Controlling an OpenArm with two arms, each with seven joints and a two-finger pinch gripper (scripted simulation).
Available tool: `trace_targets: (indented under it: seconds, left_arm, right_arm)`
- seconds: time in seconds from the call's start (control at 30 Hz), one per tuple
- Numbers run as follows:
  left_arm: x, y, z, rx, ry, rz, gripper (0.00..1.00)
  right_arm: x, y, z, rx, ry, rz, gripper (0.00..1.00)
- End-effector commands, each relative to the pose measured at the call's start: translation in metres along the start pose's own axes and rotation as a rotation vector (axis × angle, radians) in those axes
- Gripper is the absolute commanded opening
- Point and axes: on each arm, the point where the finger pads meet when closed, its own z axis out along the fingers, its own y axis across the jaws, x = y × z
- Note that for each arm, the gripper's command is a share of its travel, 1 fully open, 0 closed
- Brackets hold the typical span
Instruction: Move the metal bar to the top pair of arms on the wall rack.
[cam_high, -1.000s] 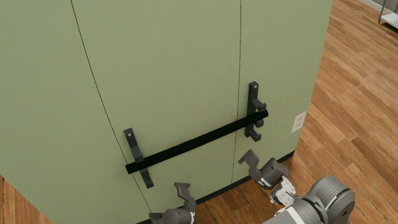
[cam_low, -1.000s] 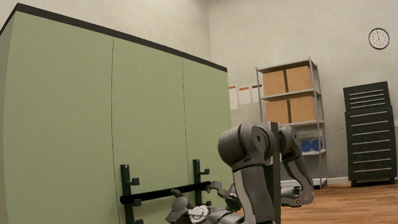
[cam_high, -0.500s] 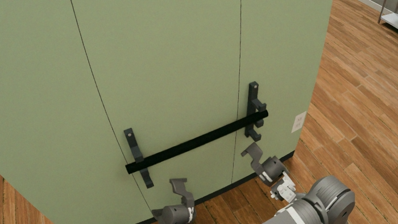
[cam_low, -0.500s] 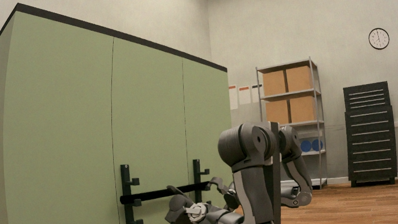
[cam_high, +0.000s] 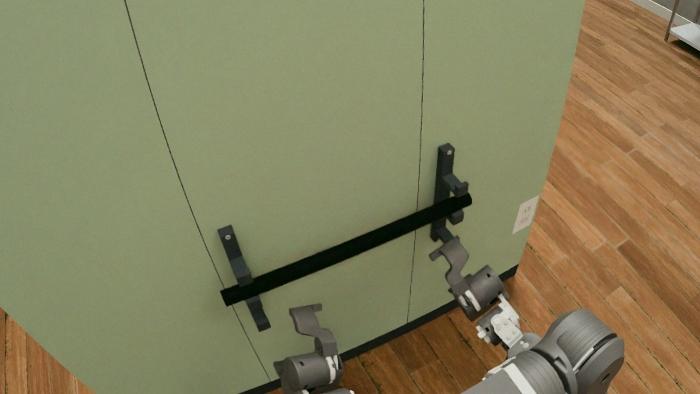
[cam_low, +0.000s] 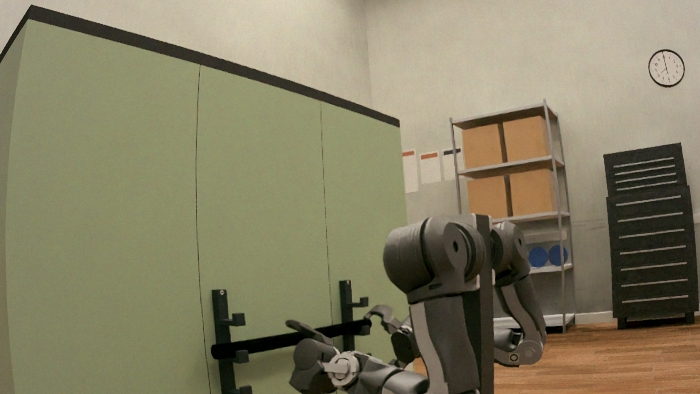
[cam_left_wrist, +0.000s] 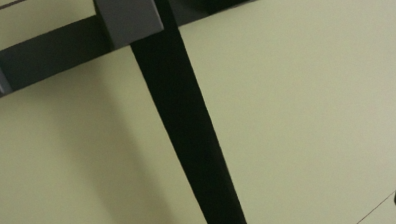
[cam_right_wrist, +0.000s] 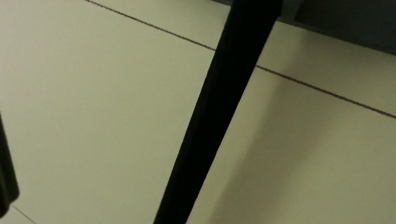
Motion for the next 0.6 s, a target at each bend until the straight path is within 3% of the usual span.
trace_targets:
  seconds: [0.0, 0.43, 0.5, 0.57]
  left_arm:
    - [0.0012, 0.0049, 0.001, -0.012, 0.002, -0.025, 1.0]
    - [0.0001, 0.0154, 0.01, -0.012, 0.001, -0.193, 1.0]
    - [0.0001, 0.0154, 0.01, -0.012, 0.001, -0.193, 1.0]
    - [-0.0001, 0.017, 0.011, -0.012, 0.001, -0.217, 1.0]
  right_arm:
    - [0.002, -0.004, 0.001, 0.007, -0.001, 0.025, 1.0]
    - [0.009, -0.011, 0.01, 0.007, -0.001, 0.193, 1.0]
    - [0.009, -0.011, 0.01, 0.007, -0.001, 0.193, 1.0]
    - [0.01, -0.012, 0.011, 0.007, -0.001, 0.218, 1.0]
